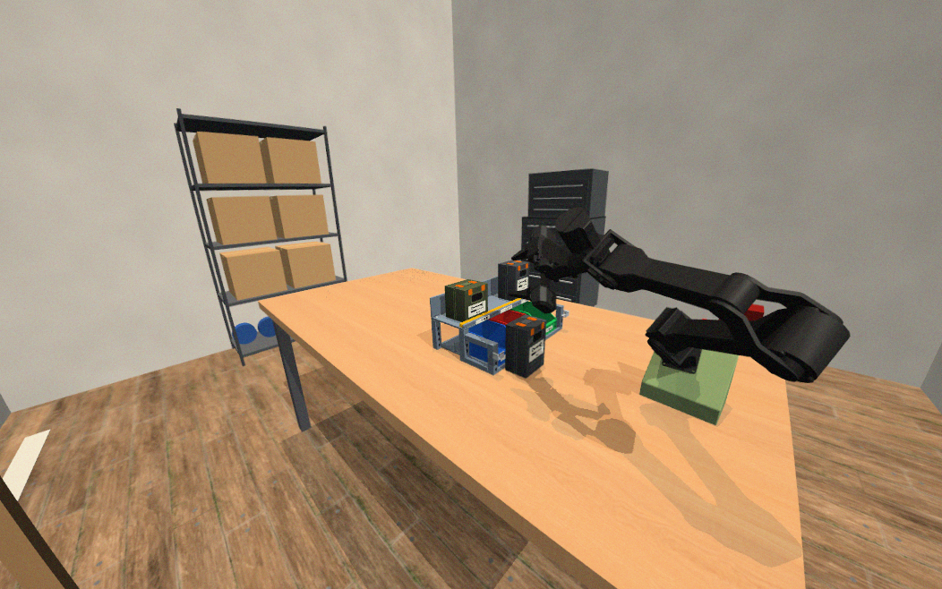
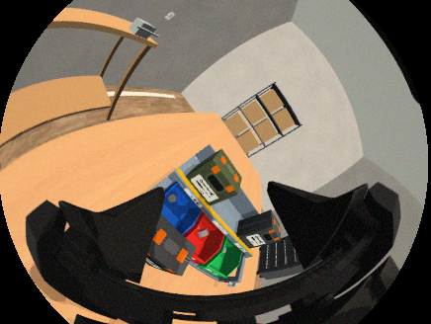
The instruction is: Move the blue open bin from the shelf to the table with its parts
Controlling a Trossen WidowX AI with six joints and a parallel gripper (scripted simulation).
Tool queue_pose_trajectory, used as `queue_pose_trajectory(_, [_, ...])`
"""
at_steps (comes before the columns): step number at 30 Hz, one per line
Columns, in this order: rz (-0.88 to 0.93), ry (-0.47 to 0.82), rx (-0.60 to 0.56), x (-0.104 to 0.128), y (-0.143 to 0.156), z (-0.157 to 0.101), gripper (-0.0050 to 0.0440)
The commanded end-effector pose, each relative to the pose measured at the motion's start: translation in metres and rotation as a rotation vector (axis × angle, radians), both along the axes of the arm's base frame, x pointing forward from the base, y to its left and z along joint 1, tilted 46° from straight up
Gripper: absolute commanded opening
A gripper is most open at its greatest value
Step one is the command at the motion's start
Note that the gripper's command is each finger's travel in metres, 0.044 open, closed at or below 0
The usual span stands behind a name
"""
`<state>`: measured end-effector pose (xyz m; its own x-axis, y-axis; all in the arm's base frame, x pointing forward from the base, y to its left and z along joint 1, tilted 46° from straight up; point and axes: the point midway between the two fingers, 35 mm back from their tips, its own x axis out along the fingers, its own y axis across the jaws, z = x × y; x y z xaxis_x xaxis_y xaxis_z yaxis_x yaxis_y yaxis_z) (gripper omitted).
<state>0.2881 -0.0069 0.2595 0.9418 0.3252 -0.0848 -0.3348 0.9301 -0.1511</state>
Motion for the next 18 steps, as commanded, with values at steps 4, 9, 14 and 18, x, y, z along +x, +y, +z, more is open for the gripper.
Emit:
queue_pose_trajectory(4, [0.091,0.046,-0.040,0.011,-0.002,-0.024,0.0440])
queue_pose_trajectory(9, [0.091,0.046,-0.040,0.011,-0.002,-0.024,0.0440])
queue_pose_trajectory(14, [0.215,0.106,-0.098,0.023,-0.004,-0.055,0.0440])
queue_pose_trajectory(18, [0.302,0.142,-0.142,0.031,-0.005,-0.075,0.0440])
